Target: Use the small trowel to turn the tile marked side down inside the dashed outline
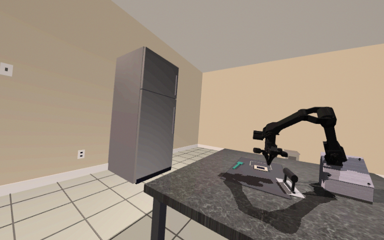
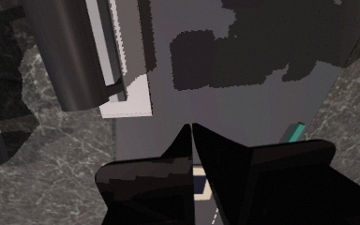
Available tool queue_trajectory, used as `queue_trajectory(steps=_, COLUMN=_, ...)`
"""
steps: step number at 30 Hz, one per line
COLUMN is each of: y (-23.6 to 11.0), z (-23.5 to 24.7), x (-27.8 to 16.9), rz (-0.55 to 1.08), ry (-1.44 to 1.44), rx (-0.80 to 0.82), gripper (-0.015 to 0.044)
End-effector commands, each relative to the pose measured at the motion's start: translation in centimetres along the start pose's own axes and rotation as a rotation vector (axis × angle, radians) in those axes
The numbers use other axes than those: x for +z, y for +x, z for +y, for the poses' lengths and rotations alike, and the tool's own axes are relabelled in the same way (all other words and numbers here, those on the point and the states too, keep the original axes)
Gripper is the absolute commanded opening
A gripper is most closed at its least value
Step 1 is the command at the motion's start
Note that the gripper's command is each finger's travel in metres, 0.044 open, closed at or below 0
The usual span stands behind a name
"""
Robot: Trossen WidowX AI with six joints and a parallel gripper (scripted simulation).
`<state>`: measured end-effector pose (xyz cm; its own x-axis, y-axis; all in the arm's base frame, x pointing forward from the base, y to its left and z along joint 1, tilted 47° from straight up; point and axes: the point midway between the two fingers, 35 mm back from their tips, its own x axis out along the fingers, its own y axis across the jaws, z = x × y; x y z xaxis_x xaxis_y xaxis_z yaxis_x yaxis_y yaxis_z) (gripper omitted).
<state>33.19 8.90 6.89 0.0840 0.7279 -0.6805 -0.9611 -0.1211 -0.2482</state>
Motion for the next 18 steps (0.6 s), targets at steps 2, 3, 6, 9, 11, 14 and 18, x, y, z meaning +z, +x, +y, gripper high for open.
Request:
queue_trajectory(steps=2, y=0.01, z=0.00, x=0.01, rz=0.000, ry=0.000, rx=0.000, gripper=0.0000)
queue_trajectory(steps=3, y=0.01, z=0.00, x=0.01, rz=0.000, ry=0.000, rx=0.000, gripper=0.0000)
queue_trajectory(steps=6, y=0.00, z=0.00, x=0.00, rz=0.000, ry=0.000, rx=0.000, gripper=0.0000)
queue_trajectory(steps=9, y=0.00, z=0.00, x=0.00, rz=0.000, ry=0.000, rx=0.000, gripper=0.0000)
queue_trajectory(steps=11, y=0.00, z=0.00, x=0.00, rz=0.000, ry=0.000, rx=0.000, gripper=0.0026)
queue_trajectory(steps=14, y=0.00, z=0.00, x=0.00, rz=0.000, ry=0.000, rx=0.000, gripper=0.0100)
queue_trajectory(steps=18, y=-0.07, z=0.11, x=0.18, rz=0.000, ry=0.052, rx=0.000, gripper=0.0205)
